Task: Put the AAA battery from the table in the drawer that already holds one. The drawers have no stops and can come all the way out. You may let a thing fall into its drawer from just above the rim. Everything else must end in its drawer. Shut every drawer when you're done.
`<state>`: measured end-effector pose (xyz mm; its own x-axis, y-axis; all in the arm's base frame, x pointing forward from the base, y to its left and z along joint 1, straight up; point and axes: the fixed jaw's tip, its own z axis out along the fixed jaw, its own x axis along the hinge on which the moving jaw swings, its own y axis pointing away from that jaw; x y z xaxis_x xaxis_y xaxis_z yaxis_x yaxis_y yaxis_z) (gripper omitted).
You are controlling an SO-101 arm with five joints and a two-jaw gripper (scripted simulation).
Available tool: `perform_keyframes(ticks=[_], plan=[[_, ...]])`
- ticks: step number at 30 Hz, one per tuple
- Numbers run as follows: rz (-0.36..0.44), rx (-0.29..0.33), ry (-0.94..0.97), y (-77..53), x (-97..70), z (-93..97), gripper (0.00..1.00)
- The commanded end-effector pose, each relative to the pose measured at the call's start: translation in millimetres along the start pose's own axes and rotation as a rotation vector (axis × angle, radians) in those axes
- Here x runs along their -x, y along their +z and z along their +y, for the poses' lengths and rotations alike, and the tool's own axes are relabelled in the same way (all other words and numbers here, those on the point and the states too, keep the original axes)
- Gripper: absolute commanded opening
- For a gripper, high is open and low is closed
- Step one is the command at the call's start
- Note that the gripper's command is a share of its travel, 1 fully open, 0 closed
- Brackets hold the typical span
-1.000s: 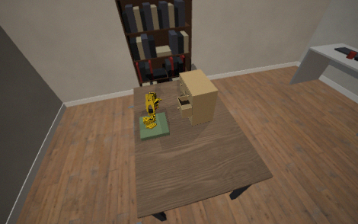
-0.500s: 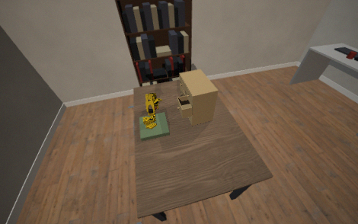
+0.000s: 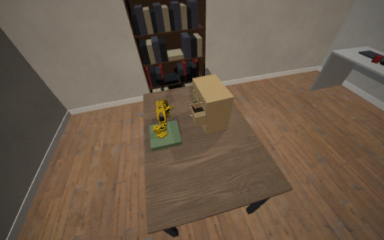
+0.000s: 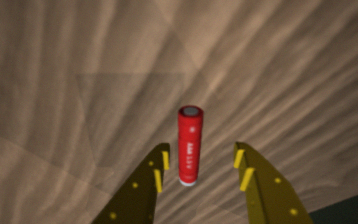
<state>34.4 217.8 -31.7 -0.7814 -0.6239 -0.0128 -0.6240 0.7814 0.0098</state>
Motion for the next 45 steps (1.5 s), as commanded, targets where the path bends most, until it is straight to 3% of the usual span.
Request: perform_keyframes(ticks=[1, 45], plan=[[0.014, -0.01, -0.001, 3.9, -3.1, -2.6, 0.19], [0.014, -0.01, -0.001, 3.9, -3.1, -2.6, 0.02]])
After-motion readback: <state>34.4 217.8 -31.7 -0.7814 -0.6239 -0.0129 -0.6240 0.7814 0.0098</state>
